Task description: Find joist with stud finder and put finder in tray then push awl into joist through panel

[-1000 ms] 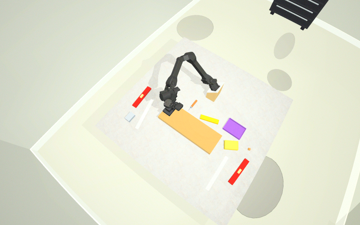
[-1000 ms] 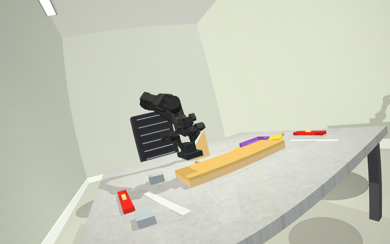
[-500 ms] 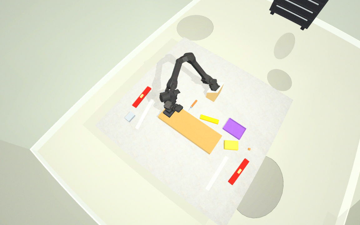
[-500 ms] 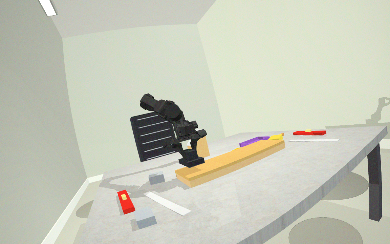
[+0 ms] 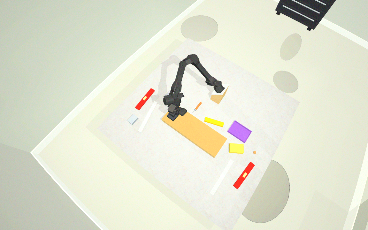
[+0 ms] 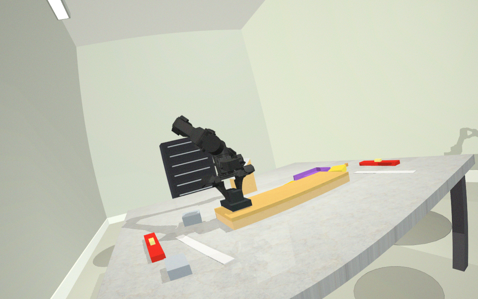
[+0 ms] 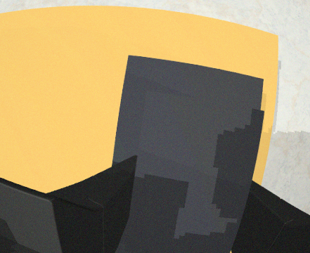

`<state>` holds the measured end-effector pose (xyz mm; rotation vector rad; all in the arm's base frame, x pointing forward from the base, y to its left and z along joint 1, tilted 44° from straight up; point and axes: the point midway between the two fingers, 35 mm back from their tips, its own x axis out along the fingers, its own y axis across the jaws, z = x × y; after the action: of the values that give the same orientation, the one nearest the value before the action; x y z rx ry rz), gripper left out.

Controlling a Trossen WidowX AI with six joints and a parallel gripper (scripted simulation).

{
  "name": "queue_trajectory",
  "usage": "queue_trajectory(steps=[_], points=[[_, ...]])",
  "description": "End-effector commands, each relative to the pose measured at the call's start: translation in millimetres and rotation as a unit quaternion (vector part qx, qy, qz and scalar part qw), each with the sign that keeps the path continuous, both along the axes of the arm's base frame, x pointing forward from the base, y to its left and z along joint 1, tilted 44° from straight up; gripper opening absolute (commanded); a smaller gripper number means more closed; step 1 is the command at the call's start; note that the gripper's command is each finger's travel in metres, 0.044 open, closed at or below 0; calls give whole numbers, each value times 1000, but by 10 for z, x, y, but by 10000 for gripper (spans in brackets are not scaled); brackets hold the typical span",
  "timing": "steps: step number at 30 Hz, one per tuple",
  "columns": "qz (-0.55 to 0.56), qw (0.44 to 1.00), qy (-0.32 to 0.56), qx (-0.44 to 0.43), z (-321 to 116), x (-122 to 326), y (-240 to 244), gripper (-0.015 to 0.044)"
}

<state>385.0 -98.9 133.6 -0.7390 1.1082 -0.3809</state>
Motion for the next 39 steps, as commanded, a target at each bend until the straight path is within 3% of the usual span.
queue_trajectory(steps=[1,39], points=[[4,1000,0,2,-42,13,-18,0],[4,1000,2,5,-1008,-107,936,0]])
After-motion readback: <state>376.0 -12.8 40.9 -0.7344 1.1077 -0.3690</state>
